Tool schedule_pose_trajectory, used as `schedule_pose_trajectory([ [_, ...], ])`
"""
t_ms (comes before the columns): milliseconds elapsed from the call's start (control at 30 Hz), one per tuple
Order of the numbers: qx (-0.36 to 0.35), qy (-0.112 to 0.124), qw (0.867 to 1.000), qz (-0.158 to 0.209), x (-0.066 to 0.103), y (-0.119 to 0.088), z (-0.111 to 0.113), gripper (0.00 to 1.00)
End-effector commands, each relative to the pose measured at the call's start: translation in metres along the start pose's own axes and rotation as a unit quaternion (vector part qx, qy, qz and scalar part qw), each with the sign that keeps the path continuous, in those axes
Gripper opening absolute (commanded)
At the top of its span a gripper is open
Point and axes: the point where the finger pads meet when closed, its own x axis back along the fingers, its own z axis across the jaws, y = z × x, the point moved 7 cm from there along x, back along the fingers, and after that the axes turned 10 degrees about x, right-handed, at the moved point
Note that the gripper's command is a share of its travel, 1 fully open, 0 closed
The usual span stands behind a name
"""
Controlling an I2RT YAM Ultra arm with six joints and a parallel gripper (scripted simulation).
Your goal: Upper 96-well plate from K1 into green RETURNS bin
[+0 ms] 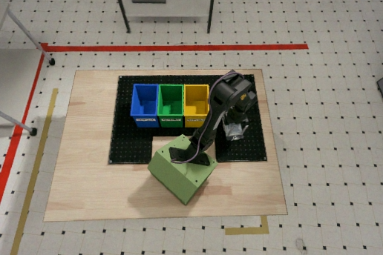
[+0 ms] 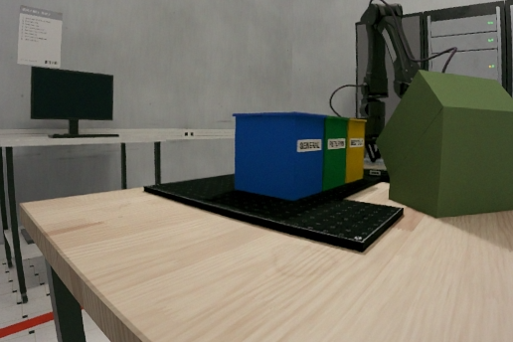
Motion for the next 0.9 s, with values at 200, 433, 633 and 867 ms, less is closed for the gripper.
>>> schedule_pose_trajectory([
  [200, -0.001, 0.000, 1.000, -0.001, -0.003, 0.004, -0.003, 0.00],
  [433, -0.002, -0.015, 1.000, -0.008, 0.020, 0.004, -0.010, 0.00],
  [633, 0.000, -0.015, 1.000, -0.007, 0.030, 0.004, -0.010, 0.00],
  [867, 0.000, -0.015, 1.000, -0.007, 0.038, 0.004, -0.009, 0.00],
])
